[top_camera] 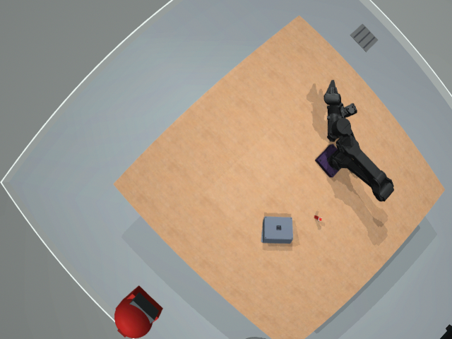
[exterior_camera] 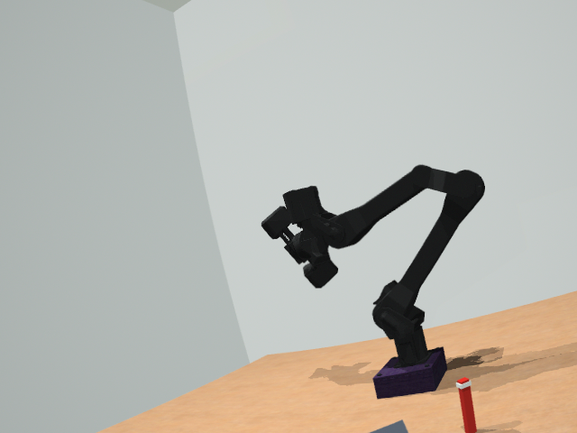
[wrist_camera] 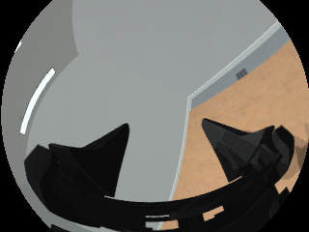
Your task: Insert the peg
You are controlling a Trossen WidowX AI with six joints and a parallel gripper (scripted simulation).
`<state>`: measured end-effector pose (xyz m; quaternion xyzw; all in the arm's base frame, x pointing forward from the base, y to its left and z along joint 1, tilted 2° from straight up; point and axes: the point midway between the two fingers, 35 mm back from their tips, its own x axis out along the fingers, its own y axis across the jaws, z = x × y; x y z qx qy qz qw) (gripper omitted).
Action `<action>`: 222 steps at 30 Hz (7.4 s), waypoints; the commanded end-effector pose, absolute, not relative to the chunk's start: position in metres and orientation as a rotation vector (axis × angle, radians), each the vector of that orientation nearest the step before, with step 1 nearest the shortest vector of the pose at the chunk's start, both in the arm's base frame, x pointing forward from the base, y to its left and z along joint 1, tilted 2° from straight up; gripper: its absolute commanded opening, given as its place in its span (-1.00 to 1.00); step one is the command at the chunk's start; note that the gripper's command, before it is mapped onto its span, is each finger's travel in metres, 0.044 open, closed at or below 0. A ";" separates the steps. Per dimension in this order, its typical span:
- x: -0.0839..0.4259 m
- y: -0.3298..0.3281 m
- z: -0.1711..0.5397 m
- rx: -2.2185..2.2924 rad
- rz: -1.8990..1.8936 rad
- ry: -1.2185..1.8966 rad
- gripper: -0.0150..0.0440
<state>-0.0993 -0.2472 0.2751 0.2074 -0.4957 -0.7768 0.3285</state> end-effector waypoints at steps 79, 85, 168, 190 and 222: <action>0.246 -0.206 0.177 0.523 -1.072 0.515 1.00; 0.263 -0.184 0.169 0.469 -0.971 0.612 1.00; 0.241 0.154 0.095 -0.545 0.506 1.468 1.00; 0.242 0.156 0.071 -0.552 0.514 1.471 1.00; 0.242 0.155 0.032 -0.552 0.514 1.471 1.00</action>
